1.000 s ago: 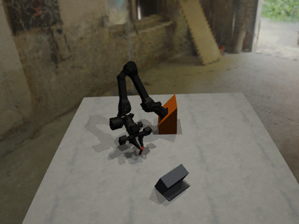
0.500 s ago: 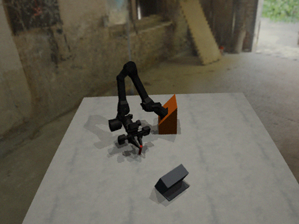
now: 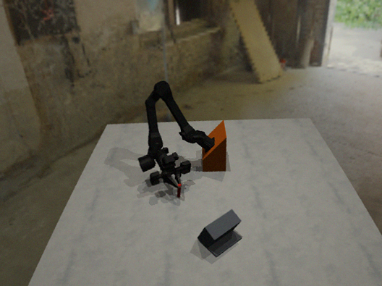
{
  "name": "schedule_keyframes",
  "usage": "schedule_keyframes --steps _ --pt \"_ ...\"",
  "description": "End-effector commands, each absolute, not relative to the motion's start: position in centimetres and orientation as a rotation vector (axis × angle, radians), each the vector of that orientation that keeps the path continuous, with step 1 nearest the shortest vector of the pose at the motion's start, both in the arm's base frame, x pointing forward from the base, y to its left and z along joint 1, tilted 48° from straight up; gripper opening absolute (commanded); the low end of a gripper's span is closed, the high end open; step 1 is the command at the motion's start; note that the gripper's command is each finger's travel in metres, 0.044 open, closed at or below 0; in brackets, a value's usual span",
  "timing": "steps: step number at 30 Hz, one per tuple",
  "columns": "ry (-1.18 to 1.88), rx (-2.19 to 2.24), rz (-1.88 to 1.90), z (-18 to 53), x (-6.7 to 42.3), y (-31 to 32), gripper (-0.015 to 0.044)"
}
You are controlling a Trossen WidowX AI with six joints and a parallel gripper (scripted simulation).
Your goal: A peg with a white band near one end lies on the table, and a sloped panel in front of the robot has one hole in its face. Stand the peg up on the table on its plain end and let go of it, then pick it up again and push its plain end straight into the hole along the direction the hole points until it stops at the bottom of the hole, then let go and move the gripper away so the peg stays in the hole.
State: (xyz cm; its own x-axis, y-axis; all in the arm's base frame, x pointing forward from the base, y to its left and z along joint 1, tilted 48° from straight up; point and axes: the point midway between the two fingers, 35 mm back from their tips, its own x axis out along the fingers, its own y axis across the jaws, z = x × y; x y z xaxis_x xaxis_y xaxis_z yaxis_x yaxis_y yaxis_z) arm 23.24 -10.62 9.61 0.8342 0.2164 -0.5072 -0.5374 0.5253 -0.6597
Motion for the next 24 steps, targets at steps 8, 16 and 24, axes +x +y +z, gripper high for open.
schedule_keyframes --steps 8,16,24 --pt "0.312 -0.885 0.505 9.63 22.75 -10.96 0.005" --pt "0.328 -0.892 0.496 9.54 22.73 -11.16 0.005" --pt "0.332 -0.892 0.493 9.44 22.69 -11.39 0.005"
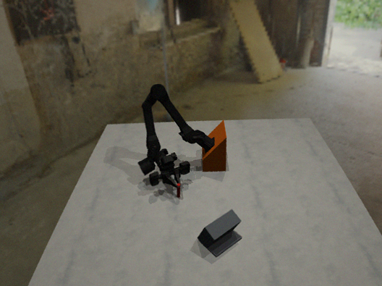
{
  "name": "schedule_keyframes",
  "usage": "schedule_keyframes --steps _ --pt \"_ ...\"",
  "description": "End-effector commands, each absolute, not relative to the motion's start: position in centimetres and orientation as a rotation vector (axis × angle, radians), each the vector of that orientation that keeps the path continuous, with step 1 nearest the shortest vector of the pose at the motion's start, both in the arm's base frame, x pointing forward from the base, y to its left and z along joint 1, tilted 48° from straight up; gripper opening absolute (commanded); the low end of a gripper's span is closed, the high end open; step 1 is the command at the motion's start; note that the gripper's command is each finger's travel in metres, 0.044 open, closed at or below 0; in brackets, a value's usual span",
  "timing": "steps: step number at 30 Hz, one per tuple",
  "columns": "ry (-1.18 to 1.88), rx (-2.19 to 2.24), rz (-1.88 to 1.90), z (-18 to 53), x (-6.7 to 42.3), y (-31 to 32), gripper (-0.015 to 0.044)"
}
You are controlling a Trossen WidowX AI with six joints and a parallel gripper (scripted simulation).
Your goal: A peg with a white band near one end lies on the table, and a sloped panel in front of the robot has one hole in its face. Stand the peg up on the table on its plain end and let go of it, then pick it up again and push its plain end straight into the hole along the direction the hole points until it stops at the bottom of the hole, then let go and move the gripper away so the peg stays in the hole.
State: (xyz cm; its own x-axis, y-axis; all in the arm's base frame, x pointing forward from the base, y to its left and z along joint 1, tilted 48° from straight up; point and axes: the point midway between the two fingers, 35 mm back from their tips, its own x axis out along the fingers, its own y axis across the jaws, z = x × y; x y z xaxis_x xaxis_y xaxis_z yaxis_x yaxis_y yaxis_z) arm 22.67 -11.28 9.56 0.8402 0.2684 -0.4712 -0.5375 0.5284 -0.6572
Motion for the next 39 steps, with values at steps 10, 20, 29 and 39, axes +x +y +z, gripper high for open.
schedule_keyframes --steps 10,20,29,39 --pt "0.331 -0.894 0.491 9.55 22.52 -11.48 0.005" --pt "0.326 -0.9 0.493 9.58 22.34 -11.74 0.005" --pt "0.317 -0.908 0.497 9.68 22.21 -11.89 0.005" --pt "0.306 -0.915 0.501 9.78 22.07 -12.04 0.005"
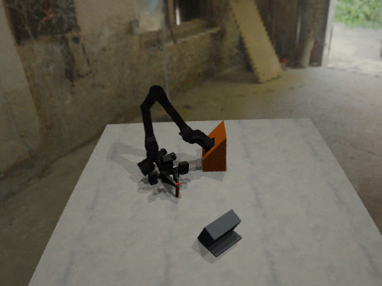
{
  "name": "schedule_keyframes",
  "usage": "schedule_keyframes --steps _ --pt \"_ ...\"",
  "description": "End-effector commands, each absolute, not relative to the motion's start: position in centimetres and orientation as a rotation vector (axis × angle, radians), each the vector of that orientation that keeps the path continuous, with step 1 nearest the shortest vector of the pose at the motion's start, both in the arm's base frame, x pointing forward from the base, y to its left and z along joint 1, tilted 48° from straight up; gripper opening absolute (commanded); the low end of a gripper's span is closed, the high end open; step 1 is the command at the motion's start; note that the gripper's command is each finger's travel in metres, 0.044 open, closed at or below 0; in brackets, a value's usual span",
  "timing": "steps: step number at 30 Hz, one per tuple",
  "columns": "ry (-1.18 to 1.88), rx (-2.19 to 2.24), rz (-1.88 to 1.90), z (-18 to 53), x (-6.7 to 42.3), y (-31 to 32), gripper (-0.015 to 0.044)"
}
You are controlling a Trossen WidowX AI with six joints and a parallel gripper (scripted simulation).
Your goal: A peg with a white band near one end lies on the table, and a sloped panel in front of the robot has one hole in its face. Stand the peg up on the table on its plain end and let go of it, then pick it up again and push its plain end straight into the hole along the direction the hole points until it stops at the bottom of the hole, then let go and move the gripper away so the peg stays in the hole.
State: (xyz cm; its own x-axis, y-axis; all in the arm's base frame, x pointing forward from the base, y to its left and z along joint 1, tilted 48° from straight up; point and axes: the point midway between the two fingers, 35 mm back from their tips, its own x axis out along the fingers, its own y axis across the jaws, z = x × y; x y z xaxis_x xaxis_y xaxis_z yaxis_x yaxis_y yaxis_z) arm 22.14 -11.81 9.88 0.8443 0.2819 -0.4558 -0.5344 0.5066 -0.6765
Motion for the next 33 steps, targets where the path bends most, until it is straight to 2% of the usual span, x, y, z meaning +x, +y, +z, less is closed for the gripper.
schedule_keyframes --steps 1,33 --pt "0.305 -0.915 0.501 9.79 22.05 -12.05 0.005" --pt "0.275 -0.934 0.514 10.13 21.7 -12.51 0.005"
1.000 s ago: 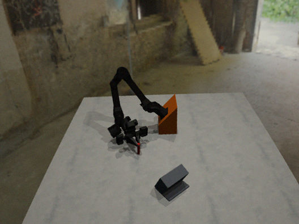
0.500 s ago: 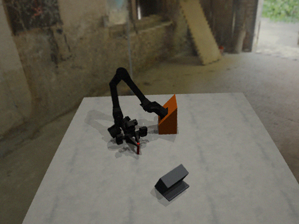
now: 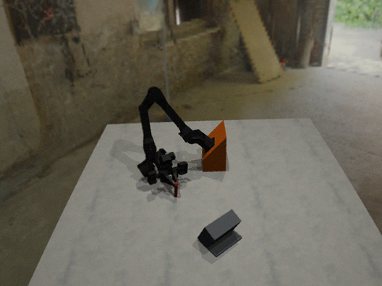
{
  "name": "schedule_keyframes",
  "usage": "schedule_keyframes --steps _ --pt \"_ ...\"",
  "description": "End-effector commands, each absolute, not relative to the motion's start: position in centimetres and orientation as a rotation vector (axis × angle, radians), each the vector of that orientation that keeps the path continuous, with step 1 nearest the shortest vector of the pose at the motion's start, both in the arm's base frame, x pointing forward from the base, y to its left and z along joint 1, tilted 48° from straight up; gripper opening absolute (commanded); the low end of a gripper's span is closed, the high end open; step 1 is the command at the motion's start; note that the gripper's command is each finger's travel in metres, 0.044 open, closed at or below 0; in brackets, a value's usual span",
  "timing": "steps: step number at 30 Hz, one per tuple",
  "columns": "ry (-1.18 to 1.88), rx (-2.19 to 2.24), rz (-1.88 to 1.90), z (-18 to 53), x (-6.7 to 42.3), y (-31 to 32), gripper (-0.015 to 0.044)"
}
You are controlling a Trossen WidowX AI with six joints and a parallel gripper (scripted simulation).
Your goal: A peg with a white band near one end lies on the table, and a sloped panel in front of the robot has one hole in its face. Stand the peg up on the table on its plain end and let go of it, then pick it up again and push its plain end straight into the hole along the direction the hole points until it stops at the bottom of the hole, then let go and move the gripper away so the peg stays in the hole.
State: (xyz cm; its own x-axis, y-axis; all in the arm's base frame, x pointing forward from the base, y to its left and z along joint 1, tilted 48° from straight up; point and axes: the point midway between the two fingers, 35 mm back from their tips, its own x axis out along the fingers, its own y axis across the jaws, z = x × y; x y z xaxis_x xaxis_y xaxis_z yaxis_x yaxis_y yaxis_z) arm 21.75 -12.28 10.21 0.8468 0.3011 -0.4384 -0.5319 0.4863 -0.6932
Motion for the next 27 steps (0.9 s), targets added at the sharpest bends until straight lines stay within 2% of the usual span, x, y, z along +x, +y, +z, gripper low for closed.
schedule_keyframes --steps 1,27 --pt "0.274 -0.934 0.514 10.14 21.69 -12.53 0.005" --pt "0.253 -0.941 0.524 10.41 21.53 -12.87 0.005"
